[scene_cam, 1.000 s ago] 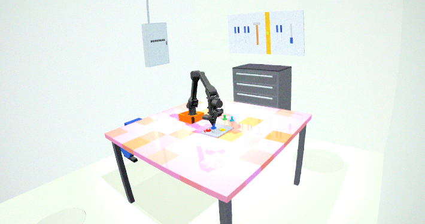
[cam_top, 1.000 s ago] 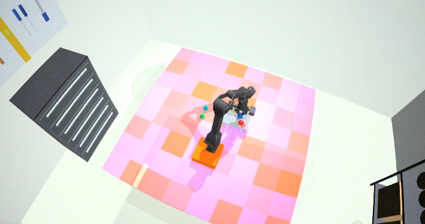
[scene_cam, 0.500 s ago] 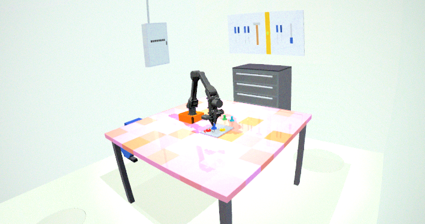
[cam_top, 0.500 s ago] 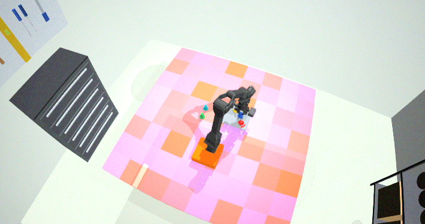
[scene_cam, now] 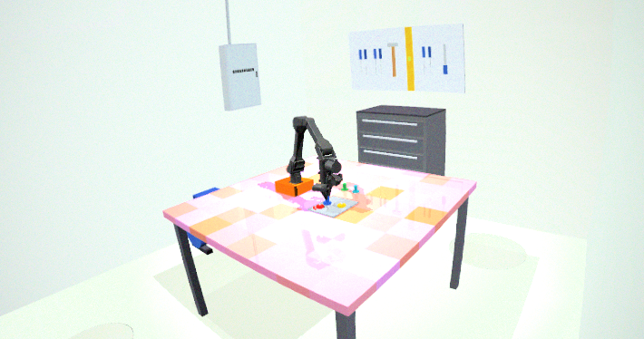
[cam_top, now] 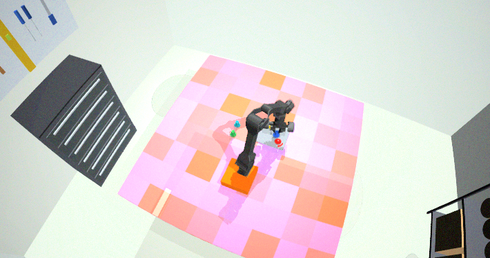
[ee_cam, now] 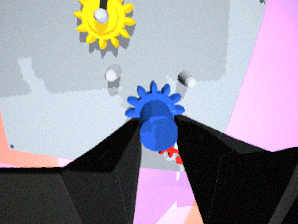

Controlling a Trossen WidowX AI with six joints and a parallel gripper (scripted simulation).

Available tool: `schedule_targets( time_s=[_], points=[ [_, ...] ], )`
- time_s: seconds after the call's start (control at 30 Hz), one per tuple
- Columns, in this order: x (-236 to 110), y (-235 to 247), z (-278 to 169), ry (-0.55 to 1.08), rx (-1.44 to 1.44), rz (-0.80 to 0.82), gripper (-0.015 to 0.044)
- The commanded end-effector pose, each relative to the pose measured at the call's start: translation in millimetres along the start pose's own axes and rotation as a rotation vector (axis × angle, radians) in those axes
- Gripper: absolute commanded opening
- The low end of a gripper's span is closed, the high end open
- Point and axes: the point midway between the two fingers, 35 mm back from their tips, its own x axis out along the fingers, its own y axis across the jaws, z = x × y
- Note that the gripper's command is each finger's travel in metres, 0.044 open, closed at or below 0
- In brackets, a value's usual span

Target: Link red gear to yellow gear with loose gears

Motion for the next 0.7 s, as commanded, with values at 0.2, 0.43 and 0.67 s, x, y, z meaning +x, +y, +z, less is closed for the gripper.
schedule_targets(
  time_s=[0.2, 0.43, 0.67],
  points=[
    [8.7, -0.4, 0.3, 0.004, -0.064, 0.000, 0.0000],
    [8.7, 0.7, -0.3, 0.004, 0.096, -0.001, 0.0000],
    [8.6, -0.4, -1.4, 0.004, 0.296, -0.001, 0.0000]
  ],
)
